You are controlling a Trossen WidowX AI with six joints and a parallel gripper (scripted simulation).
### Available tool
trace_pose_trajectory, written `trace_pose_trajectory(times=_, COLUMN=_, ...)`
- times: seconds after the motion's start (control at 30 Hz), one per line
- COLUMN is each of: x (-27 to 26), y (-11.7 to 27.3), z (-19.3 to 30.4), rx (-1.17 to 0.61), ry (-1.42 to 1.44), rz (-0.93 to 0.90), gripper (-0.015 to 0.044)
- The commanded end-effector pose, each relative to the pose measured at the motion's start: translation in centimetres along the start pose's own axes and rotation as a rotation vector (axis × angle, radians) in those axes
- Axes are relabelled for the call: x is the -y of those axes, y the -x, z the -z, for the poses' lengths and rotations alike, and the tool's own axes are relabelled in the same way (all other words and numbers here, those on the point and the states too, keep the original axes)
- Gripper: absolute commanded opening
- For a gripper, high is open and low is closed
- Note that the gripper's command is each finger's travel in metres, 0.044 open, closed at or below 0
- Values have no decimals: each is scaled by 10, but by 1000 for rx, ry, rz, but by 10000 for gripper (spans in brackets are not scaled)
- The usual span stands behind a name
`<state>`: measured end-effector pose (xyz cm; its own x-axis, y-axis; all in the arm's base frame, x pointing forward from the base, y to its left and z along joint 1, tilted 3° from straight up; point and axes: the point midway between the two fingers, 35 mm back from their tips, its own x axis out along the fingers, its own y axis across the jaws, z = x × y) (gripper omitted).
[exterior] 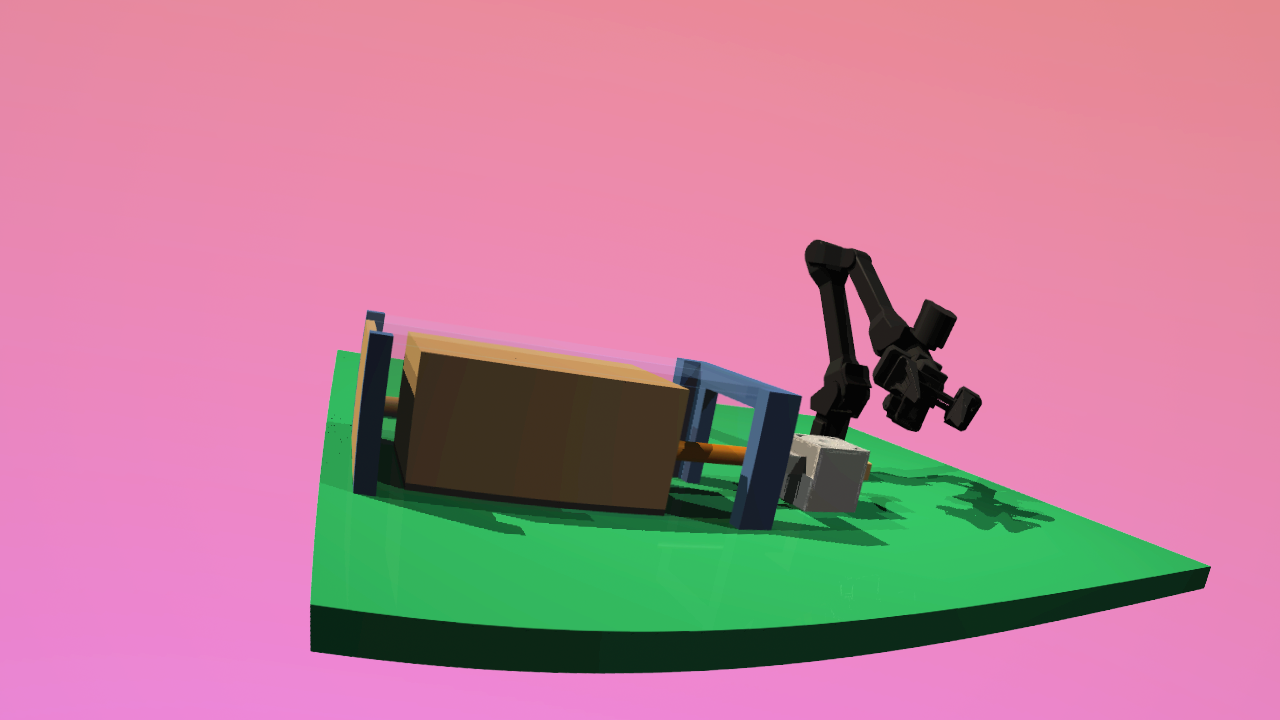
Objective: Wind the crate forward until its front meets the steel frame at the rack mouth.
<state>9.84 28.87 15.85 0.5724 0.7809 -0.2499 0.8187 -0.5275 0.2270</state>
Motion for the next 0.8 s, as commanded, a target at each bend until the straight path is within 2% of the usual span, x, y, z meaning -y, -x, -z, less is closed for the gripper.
trace_pose_trajectory(times=0.0, x=-1, y=0, z=0, rx=1, ry=3, rz=-2, gripper=426)
trace_pose_trajectory(times=0.03, x=-2, y=-1, z=0, rx=5, ry=12, rz=-6, gripper=440)
trace_pose_trajectory(times=0.33, x=-49, y=-29, z=5, rx=125, ry=312, rz=-111, gripper=440)
trace_pose_trajectory(times=0.57, x=-125, y=-51, z=8, rx=318, ry=657, rz=-194, gripper=440)
trace_pose_trajectory(times=0.77, x=-201, y=-55, z=2, rx=527, ry=931, rz=-203, gripper=440)
